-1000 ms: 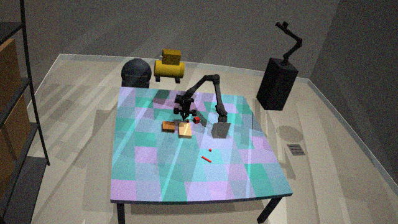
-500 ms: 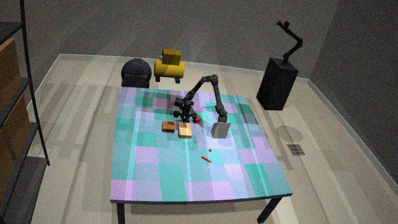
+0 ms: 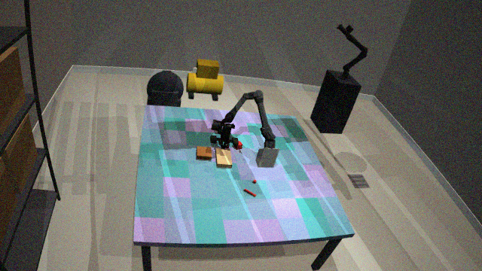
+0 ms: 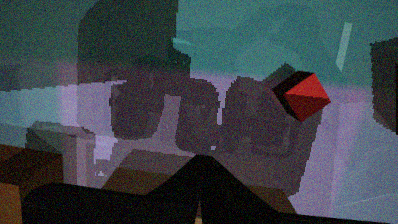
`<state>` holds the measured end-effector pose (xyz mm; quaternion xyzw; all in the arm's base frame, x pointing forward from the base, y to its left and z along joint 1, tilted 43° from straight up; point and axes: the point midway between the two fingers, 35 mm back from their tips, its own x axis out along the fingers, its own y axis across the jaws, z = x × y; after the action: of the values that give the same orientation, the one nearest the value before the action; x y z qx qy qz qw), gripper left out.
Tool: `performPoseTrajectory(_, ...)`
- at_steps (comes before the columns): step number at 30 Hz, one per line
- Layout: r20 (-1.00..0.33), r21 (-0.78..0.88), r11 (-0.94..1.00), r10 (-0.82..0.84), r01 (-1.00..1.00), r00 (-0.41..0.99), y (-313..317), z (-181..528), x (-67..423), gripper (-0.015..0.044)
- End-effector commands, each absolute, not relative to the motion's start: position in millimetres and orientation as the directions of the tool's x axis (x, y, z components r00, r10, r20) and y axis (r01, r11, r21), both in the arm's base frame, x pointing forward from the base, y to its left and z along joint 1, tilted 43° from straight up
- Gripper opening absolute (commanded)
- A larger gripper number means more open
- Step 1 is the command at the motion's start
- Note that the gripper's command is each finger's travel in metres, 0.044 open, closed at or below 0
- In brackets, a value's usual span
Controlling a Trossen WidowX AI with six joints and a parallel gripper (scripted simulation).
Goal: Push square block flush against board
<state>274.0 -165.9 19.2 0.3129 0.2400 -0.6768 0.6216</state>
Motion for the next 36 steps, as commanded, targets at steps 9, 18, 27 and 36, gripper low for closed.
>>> performPoseTrajectory(9, -0.728, 0.056, -0.114, -0.685, 0.992, -0.037, -177.2, 26.6, 272.7, 0.0000)
performPoseTrajectory(18, -0.728, 0.057, -0.113, -0.685, 0.992, -0.037, -187.8, 36.7, 271.3, 0.0000)
performPoseTrajectory(27, -0.726, 0.057, -0.113, -0.686, 0.992, -0.037, -197.7, 46.4, 269.3, 0.0000)
performPoseTrajectory(36, -0.726, 0.049, -0.118, -0.686, 0.992, -0.046, -199.0, 48.5, 267.6, 0.0000)
